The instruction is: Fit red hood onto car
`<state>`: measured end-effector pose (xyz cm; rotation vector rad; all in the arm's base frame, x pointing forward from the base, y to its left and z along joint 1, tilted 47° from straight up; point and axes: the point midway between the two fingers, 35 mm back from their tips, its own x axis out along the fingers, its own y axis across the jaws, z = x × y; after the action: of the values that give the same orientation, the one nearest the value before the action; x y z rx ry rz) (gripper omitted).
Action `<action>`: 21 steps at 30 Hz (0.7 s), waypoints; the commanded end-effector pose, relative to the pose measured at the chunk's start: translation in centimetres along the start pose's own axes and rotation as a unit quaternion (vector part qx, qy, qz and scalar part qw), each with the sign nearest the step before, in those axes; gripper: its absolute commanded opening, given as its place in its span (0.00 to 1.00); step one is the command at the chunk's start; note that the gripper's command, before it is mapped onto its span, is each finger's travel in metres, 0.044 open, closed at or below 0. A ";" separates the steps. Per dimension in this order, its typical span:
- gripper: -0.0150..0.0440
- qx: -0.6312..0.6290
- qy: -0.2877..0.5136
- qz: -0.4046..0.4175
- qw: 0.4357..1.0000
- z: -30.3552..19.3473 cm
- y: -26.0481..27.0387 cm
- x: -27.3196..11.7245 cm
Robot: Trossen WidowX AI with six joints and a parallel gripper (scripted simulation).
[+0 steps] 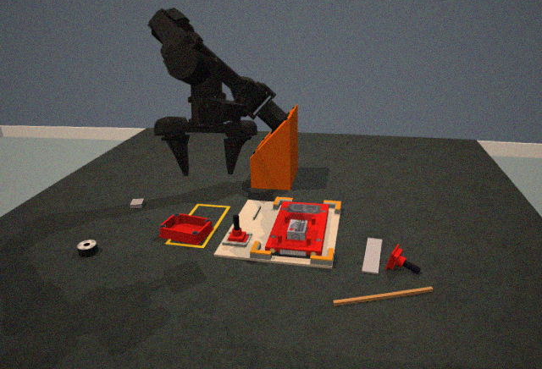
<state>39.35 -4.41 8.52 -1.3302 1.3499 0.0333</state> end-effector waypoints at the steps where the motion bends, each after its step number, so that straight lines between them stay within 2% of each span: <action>1: 1.00 -0.093 0.055 0.038 0.993 -4.2 -0.5 1.6; 8: 1.00 -0.258 0.119 0.142 0.948 -11.3 -0.9 3.8; 21: 1.00 -0.262 0.120 0.145 0.946 -11.4 -0.8 4.1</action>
<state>33.71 -14.90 10.05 -1.5896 1.8116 0.4692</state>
